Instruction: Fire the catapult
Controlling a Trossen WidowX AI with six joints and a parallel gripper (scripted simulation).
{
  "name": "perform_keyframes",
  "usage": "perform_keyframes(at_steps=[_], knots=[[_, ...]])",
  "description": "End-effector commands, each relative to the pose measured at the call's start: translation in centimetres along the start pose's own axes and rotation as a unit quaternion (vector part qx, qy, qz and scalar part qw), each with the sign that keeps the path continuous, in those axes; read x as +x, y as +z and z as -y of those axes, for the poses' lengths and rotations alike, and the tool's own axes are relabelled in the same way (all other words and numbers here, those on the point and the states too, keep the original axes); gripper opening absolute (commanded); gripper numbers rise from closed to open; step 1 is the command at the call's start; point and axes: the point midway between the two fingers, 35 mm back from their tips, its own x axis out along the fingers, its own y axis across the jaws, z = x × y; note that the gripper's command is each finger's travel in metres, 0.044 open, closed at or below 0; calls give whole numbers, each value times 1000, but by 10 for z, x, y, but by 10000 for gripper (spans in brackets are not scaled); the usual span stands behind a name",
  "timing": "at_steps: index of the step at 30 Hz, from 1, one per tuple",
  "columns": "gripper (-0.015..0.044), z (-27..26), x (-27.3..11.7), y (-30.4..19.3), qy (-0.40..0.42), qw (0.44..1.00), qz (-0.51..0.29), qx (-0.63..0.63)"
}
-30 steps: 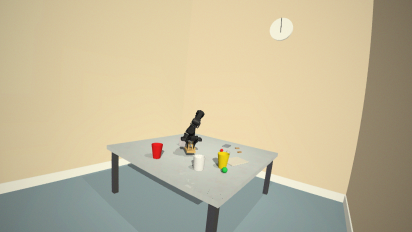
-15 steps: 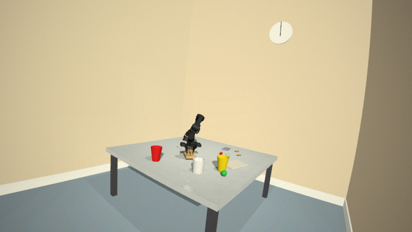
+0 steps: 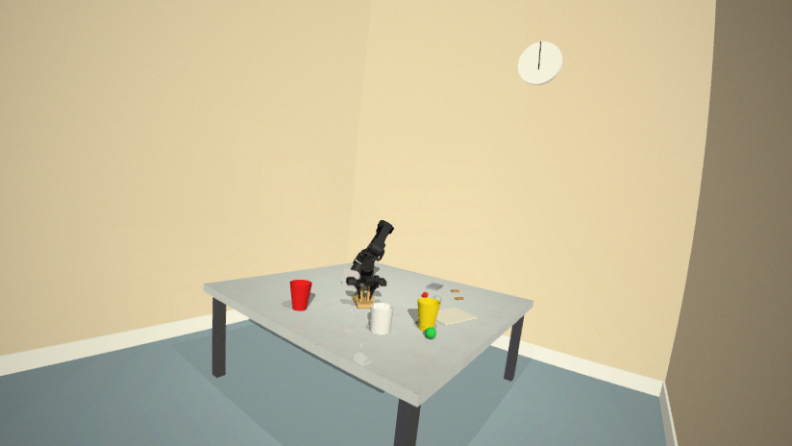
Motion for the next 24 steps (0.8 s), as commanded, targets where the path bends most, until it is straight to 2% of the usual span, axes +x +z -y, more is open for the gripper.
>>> perform_keyframes(at_steps=[1, 15, 18, 22, 24], knots=[[0, 0, -1, 0, 0, 1000, 0, -1], [368, 0, -1, 0, 0, 1000, 0, -1], [440, 0, -25, 3, -1, 1000, 1, -1], [440, 1, -90, 1, -2, 1000, 1, 1], [440, 1, -101, 0, -2, 1000, 0, 1]])
